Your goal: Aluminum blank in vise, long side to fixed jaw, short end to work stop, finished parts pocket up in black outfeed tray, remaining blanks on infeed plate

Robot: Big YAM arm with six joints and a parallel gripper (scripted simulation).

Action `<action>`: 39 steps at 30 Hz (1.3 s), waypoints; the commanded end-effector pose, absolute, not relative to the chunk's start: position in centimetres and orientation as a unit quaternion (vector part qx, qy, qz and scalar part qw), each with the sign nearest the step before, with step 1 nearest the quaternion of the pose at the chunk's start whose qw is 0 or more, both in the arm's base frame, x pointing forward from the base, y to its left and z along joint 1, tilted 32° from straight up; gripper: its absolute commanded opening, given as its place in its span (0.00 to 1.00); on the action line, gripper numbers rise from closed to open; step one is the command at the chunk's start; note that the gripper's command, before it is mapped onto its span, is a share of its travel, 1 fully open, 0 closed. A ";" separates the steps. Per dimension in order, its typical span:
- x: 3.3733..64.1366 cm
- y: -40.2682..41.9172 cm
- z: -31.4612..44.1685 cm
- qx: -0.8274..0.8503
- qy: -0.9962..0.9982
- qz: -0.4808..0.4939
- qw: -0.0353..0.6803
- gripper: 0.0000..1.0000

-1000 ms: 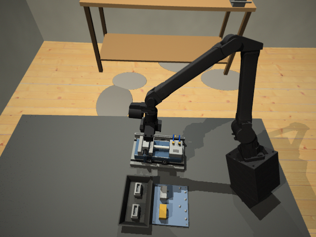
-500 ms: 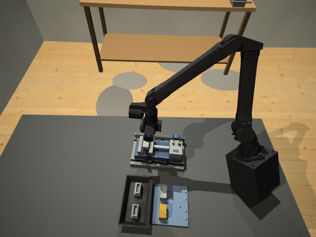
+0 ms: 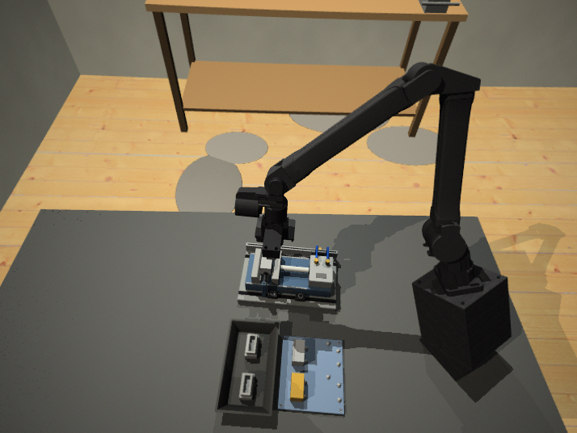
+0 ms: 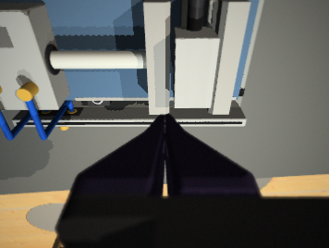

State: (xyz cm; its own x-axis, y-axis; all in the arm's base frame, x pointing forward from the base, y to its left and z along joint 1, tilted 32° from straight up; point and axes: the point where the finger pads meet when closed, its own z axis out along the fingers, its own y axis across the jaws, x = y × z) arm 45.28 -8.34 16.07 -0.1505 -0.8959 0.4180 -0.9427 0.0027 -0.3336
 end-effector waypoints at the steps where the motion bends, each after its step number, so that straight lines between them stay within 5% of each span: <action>1: 44.9 -9.0 15.8 0.643 -0.713 0.278 0.041 0.00; 39: 46.3 -11.5 10.3 0.650 -0.708 0.269 0.050 0.00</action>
State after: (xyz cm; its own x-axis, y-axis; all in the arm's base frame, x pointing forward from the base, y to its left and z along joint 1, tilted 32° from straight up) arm 46.52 -10.74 12.12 -0.1616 -0.8949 0.4159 -0.9392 0.0100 -0.3433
